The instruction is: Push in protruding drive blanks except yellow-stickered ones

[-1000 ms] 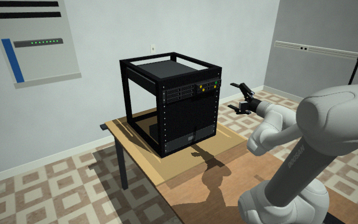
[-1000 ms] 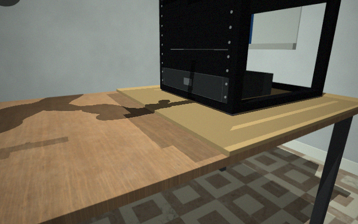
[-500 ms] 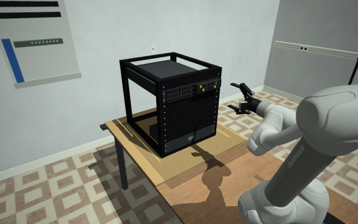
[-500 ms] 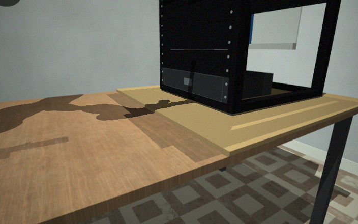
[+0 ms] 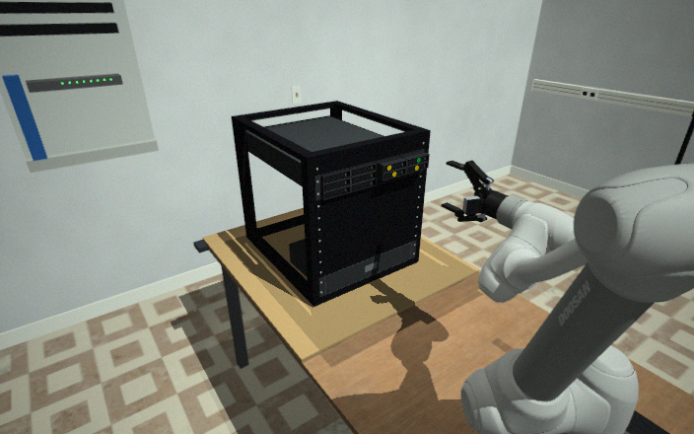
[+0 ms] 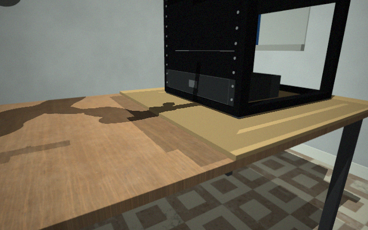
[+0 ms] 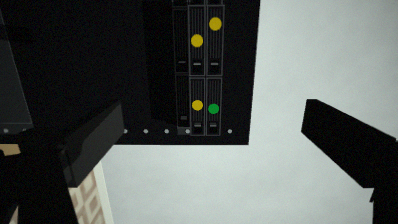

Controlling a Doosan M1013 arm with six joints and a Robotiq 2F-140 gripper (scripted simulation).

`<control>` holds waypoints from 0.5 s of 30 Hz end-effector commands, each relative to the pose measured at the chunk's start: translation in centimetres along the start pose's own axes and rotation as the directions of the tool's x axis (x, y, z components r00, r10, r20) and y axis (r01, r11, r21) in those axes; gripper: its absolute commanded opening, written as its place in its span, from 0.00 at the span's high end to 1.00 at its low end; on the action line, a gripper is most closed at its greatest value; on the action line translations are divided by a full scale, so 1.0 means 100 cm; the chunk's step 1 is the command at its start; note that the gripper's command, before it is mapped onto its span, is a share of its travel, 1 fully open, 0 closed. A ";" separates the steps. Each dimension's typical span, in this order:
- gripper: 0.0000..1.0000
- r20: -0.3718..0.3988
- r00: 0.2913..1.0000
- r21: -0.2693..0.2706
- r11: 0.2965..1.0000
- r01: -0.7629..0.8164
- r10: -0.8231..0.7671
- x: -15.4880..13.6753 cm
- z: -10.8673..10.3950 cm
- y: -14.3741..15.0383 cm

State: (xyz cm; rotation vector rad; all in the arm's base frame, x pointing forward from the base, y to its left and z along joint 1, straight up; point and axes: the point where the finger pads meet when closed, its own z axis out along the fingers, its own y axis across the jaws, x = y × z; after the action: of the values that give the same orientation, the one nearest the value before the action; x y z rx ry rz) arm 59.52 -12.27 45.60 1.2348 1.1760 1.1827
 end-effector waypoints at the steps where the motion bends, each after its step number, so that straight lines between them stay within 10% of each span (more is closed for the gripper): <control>1: 0.00 0.000 1.000 -0.001 1.000 0.000 0.000 0.000 0.000 0.001; 15: 0.00 0.000 1.000 0.000 1.000 0.001 -0.001 0.011 0.022 0.003</control>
State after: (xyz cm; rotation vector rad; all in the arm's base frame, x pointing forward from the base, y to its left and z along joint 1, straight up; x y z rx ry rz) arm 60.79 -11.68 45.71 1.2343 1.1791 1.1823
